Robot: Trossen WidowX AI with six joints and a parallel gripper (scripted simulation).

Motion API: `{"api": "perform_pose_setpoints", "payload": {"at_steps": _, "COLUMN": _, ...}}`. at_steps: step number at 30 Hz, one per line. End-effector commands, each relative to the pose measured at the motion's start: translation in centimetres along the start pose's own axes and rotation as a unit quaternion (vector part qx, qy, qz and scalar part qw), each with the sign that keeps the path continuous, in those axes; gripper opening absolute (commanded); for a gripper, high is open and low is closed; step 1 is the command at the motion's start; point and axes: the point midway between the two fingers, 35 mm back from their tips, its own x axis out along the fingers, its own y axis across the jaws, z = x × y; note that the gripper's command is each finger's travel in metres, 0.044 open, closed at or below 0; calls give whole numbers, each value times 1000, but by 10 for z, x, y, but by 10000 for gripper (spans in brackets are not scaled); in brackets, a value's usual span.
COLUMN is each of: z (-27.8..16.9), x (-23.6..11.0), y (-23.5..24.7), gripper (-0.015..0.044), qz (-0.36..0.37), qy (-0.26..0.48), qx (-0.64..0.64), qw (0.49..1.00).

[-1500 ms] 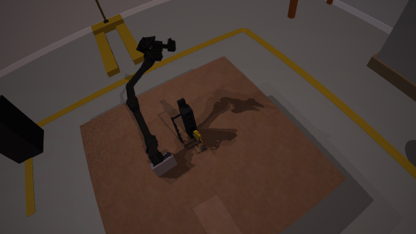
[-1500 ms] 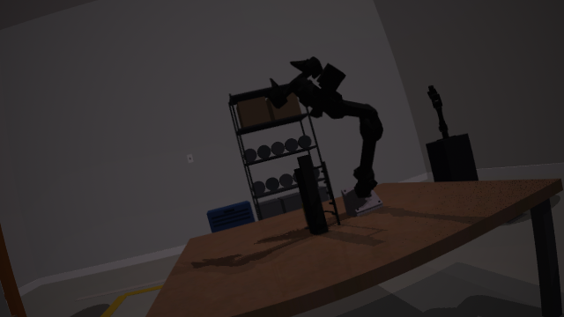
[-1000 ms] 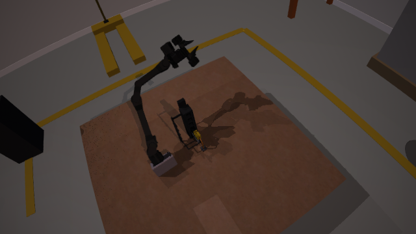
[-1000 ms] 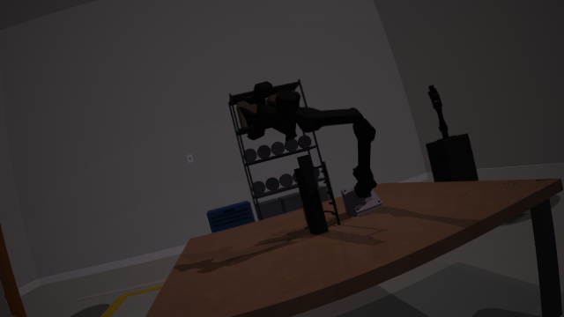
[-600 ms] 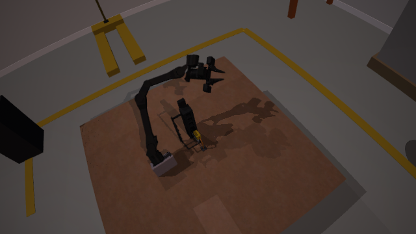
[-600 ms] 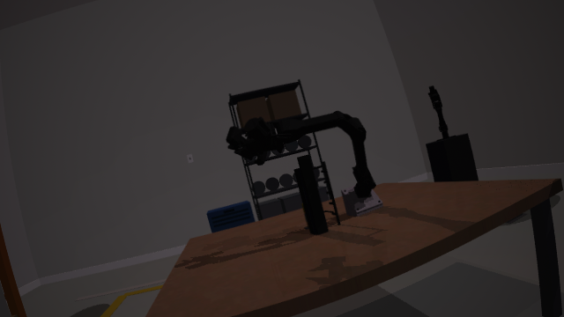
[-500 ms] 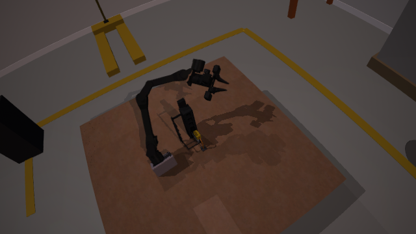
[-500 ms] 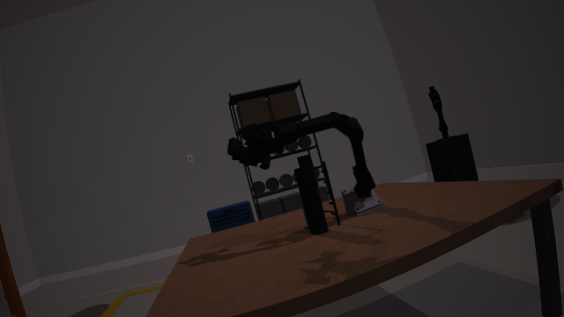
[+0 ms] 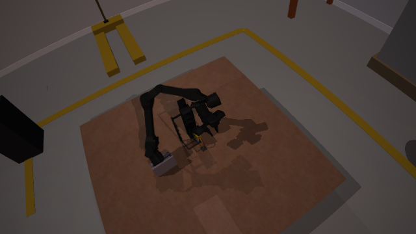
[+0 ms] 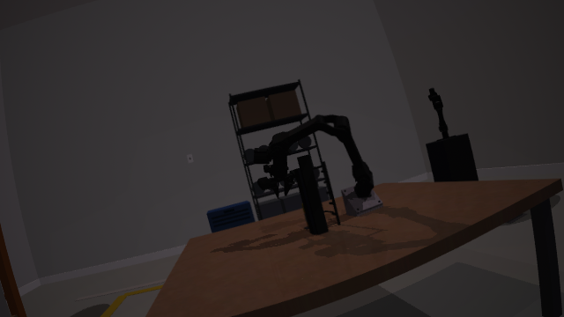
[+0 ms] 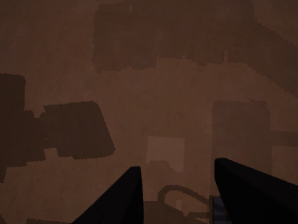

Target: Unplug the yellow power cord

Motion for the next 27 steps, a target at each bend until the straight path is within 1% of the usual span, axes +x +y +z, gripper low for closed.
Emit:
{"api": "perform_pose_setpoints", "payload": {"at_steps": 1, "z": -29, "x": 17, "y": -44, "gripper": 160, "qz": -28, "qy": 157, "qx": 25, "qw": 987}}
{"api": "perform_pose_setpoints", "payload": {"at_steps": 3, "z": -43, "x": 18, "y": -59, "gripper": 160, "qz": -27, "qy": 229, "qx": 46, "qw": 972}}
{"api": "perform_pose_setpoints", "payload": {"at_steps": 5, "z": -48, "x": 18, "y": -64, "gripper": 160, "qz": -25, "qy": 254, "qx": 55, "qw": 965}}
{"api": "perform_pose_setpoints", "payload": {"at_steps": 15, "z": -48, "x": 18, "y": -63, "gripper": 160, "qz": -25, "qy": 254, "qx": 55, "qw": 965}}
{"api": "perform_pose_setpoints", "payload": {"at_steps": 27, "z": -64, "x": 9, "y": -61, "gripper": 160, "qz": -25, "qy": 254, "qx": 55, "qw": 965}}
